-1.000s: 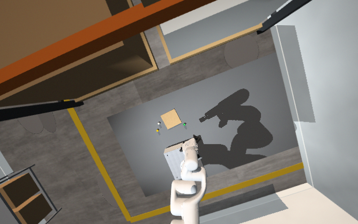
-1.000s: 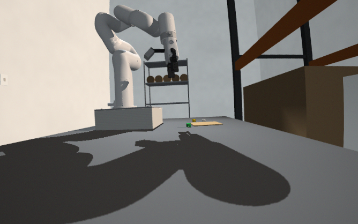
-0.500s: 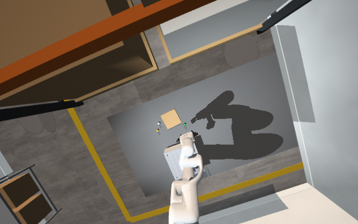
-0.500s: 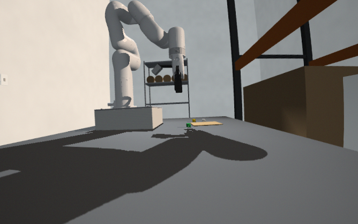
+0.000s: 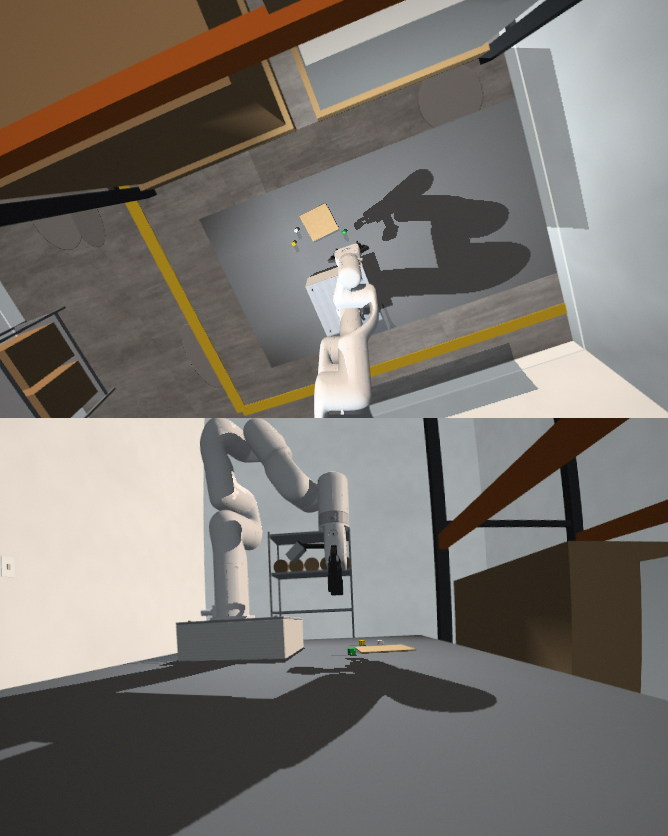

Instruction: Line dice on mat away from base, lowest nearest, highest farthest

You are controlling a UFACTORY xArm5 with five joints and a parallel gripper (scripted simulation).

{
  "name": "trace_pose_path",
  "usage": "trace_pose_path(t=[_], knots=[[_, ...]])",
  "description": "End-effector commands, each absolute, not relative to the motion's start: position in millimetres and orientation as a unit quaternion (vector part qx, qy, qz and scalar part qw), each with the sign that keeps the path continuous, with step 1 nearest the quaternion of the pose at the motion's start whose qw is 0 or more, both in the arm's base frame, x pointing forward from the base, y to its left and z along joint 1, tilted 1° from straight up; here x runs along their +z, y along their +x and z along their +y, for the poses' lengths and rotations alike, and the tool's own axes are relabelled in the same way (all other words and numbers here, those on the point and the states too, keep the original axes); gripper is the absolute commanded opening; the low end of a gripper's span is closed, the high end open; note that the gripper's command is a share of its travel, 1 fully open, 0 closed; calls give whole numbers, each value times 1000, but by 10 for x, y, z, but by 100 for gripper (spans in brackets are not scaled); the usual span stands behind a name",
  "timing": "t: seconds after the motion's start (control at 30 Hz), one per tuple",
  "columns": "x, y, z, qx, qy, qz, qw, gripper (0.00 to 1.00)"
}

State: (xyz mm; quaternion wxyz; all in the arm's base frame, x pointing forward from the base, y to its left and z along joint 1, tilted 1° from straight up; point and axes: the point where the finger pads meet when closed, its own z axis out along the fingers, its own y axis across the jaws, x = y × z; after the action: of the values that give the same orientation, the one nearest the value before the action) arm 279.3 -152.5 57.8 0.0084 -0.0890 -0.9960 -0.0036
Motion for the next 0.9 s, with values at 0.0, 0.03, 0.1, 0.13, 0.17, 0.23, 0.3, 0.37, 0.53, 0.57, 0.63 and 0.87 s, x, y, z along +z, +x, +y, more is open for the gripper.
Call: trace_pose_path(t=[0.0,0.03,0.1,0.13,0.17,0.23,0.3,0.37,0.53,0.57,0.63,0.87], knots=[[585,2803,-1530,-3,-89,-996,7,100],[584,2803,-1530,-3,-89,-996,7,100],[566,2802,-1531,-3,-89,-996,7,100],[543,2801,-1531,-3,-89,-996,7,100],[509,2799,-1532,-3,-89,-996,7,100],[463,2798,-1532,-3,-89,-996,7,100],[406,2799,-1530,-3,-89,-996,7,100],[262,2801,-1526,-3,-89,-996,7,100],[-171,2808,-1515,-3,-89,-996,7,100],[-248,2810,-1513,-3,-89,-996,7,100],[-380,2812,-1509,-3,-89,-996,7,100],[-537,2815,-1505,-3,-89,-996,7,100]])
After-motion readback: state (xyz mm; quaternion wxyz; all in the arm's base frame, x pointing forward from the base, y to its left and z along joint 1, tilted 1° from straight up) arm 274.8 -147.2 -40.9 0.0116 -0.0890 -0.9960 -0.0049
